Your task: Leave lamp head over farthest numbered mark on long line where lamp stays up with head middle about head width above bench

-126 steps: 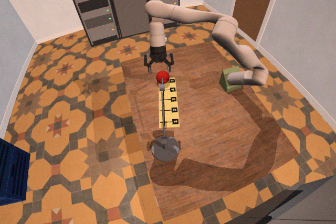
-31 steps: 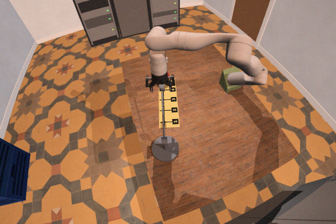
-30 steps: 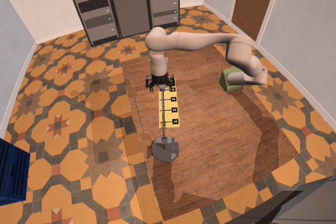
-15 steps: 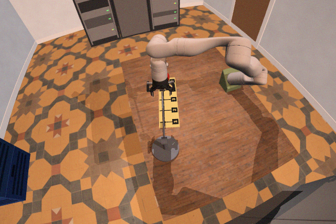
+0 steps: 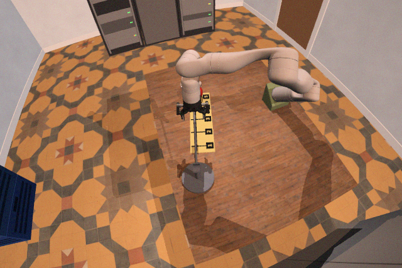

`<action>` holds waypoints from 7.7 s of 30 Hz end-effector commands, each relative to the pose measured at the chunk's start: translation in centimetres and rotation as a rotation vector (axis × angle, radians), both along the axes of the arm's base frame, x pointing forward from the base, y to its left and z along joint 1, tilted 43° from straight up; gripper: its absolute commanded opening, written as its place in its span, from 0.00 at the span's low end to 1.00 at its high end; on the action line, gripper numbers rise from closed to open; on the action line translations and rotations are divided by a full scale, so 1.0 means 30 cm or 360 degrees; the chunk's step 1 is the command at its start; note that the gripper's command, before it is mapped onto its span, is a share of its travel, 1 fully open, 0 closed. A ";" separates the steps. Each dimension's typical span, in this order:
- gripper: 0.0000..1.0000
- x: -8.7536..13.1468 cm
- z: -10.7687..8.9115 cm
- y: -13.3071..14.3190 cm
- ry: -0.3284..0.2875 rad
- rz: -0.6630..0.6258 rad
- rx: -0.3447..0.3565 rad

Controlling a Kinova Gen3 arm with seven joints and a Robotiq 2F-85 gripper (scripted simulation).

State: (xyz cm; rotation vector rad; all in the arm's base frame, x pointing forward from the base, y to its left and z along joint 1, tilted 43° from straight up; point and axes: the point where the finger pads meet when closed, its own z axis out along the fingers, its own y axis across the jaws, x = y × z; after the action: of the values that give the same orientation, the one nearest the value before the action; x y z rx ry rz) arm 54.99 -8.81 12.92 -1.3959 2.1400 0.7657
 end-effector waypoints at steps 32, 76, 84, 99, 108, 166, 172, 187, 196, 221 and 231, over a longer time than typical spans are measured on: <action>0.00 -0.005 -0.009 0.022 0.0010 0.0010 0.0005; 0.00 0.003 0.090 -0.016 0.0011 0.0011 0.0006; 0.00 0.003 0.090 -0.016 0.0011 0.0011 0.0006; 0.00 0.004 0.126 -0.023 0.0022 0.0015 0.0008; 0.00 0.006 0.144 -0.029 0.0027 0.0015 0.0007; 0.00 0.025 0.263 -0.051 0.0035 0.0013 0.0006; 0.00 0.027 0.272 -0.052 0.0033 0.0013 0.0006; 0.00 0.035 0.297 -0.054 0.0011 0.0011 0.0006; 1.00 0.028 0.278 -0.053 0.0029 0.0014 0.0006; 1.00 0.010 0.415 -0.188 0.0039 0.0015 0.0006; 1.00 -0.002 0.512 -0.268 0.0042 0.0020 0.0007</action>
State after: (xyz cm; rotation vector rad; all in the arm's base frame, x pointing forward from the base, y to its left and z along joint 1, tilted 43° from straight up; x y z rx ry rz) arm 54.79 -15.91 27.92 -1.4105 2.1484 0.8104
